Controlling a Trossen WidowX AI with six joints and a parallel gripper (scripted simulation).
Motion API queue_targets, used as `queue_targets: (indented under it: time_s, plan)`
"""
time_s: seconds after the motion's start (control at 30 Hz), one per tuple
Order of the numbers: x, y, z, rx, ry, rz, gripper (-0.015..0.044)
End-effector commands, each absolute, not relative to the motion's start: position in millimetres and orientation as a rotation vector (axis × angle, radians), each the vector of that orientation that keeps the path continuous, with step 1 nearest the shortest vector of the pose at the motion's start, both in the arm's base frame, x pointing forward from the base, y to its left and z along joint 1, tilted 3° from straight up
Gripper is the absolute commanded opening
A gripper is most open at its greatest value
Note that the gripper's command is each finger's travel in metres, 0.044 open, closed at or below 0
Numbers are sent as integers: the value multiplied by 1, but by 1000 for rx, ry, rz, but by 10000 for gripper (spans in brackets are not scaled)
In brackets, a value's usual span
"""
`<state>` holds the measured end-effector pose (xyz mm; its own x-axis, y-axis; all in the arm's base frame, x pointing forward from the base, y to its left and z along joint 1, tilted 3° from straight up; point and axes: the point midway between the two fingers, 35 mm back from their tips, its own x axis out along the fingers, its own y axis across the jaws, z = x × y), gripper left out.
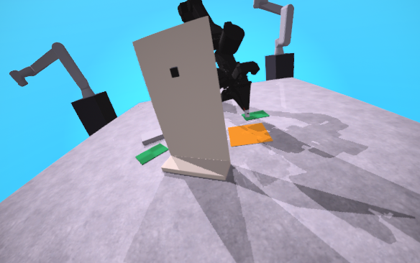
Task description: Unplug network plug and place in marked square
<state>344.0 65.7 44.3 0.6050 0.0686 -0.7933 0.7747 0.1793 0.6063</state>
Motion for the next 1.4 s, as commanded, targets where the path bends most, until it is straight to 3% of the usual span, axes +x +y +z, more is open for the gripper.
queue_targets:
  time_s: [0.0,1.37]
  plan:
    - [345,68,42,1318,820,-587,0]
    - [346,65,-15,1317,820,-588,0]
